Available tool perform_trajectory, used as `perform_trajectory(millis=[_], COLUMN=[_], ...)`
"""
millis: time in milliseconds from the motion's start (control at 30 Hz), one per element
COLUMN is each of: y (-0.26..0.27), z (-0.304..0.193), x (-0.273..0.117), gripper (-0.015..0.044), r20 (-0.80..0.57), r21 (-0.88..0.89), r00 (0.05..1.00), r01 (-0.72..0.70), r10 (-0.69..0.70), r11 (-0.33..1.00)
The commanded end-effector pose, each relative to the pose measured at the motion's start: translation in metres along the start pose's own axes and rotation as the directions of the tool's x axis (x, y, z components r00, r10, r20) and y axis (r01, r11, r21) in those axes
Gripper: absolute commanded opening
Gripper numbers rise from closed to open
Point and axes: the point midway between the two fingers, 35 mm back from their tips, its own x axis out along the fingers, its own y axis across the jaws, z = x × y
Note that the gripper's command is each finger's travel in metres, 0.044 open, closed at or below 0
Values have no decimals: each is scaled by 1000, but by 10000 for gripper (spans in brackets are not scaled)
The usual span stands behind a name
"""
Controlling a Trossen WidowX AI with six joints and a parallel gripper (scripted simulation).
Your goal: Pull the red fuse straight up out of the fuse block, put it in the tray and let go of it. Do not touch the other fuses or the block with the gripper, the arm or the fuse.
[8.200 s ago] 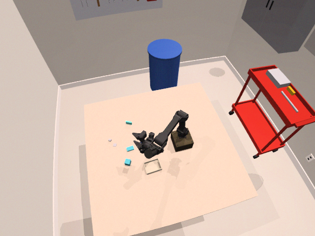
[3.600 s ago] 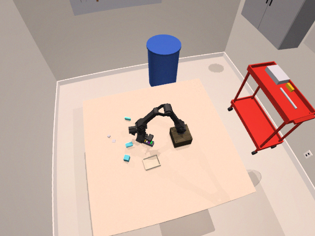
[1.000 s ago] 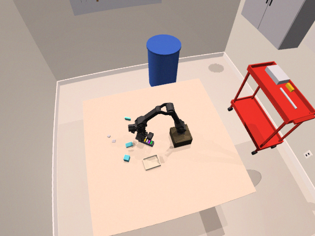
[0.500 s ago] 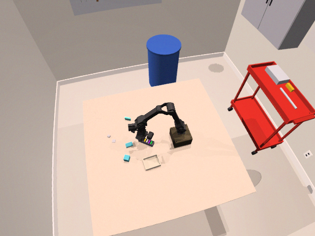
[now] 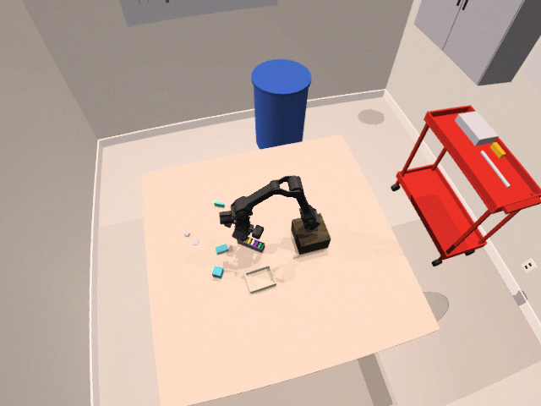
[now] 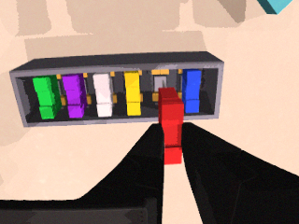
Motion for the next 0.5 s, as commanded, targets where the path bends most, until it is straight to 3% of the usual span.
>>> perform_trajectory(millis=[0,467], y=[7,57], z=[16,83], x=[-2,-3], gripper=[0,0], r20=[8,13], r21=[-2,-2], r00=[1000,1000], r01=[0,-4], r10=[0,4], r11=[1000,1000])
